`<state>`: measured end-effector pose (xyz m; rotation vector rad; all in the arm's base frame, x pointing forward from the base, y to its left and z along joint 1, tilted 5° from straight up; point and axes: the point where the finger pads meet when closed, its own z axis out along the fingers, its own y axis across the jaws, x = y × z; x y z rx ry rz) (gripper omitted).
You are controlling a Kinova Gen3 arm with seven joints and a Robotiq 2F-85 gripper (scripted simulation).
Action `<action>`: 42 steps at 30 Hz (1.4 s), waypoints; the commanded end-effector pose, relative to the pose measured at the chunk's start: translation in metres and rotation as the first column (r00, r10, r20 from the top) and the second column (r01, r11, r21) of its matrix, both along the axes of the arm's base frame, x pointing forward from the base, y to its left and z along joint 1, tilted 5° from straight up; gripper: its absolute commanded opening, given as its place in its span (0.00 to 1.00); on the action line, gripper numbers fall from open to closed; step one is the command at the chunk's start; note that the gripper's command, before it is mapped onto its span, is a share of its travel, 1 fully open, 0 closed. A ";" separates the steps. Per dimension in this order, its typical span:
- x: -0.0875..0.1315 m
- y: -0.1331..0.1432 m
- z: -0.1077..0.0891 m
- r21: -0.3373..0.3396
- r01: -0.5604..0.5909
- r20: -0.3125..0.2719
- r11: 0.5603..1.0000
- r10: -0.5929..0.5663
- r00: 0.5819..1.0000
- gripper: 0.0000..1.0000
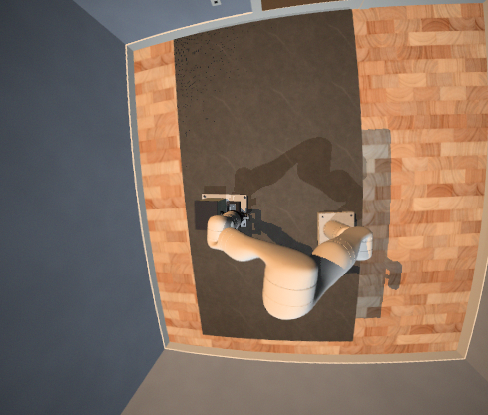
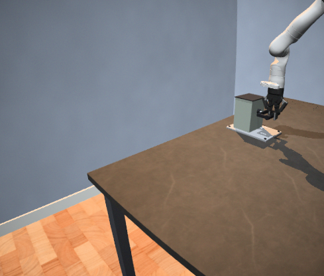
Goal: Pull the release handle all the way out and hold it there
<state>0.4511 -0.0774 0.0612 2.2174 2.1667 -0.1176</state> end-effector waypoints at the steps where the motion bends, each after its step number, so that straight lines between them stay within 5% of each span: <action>1: 0.001 0.000 0.000 0.000 0.000 0.002 1.000 0.000 1.000 0.00; 27: -0.008 0.000 0.001 0.000 0.000 0.002 1.000 0.000 1.000 0.00; 42: -0.042 0.001 0.001 0.000 0.000 0.002 1.000 0.000 1.000 0.00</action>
